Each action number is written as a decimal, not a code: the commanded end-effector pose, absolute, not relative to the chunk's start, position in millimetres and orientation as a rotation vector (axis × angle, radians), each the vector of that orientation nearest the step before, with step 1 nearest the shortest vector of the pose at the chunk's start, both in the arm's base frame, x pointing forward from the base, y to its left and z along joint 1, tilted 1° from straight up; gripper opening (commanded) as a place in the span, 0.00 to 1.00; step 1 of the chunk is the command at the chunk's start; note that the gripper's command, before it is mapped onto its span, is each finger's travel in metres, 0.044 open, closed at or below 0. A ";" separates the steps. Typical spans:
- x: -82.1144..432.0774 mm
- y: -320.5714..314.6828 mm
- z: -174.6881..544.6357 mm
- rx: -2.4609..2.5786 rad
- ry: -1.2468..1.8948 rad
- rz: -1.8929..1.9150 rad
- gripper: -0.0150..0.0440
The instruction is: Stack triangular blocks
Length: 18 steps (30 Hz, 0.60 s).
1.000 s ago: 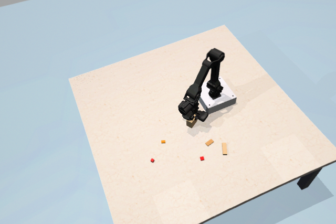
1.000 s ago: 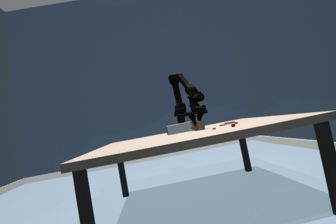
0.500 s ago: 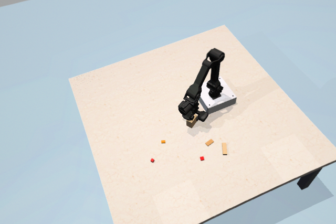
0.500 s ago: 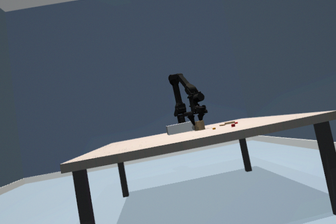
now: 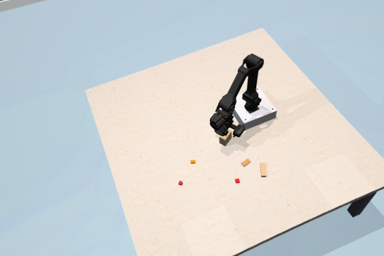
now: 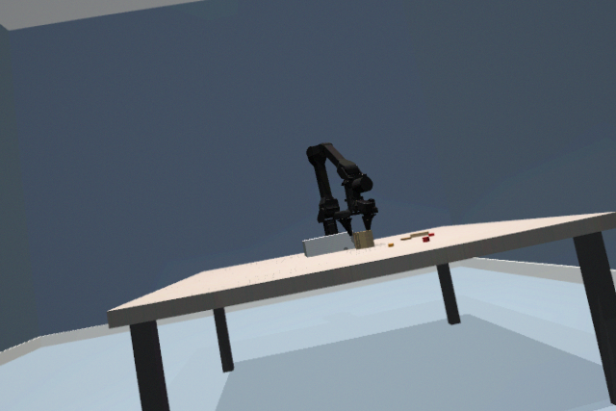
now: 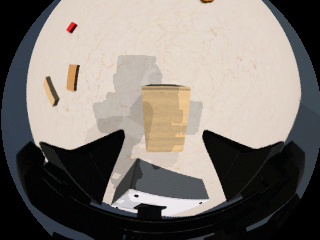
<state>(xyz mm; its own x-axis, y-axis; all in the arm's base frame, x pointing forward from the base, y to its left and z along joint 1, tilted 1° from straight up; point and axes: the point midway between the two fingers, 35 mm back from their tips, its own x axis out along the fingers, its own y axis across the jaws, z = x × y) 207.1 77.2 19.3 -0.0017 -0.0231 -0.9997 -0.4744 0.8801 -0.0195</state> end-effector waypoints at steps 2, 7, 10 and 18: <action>212.0 80.7 88.8 -0.400 1.518 0.370 1.00; 206.9 79.2 114.3 -0.400 1.518 0.370 1.00; 206.9 79.2 114.3 -0.400 1.518 0.370 1.00; 210.3 80.3 108.8 -0.402 1.505 0.374 1.00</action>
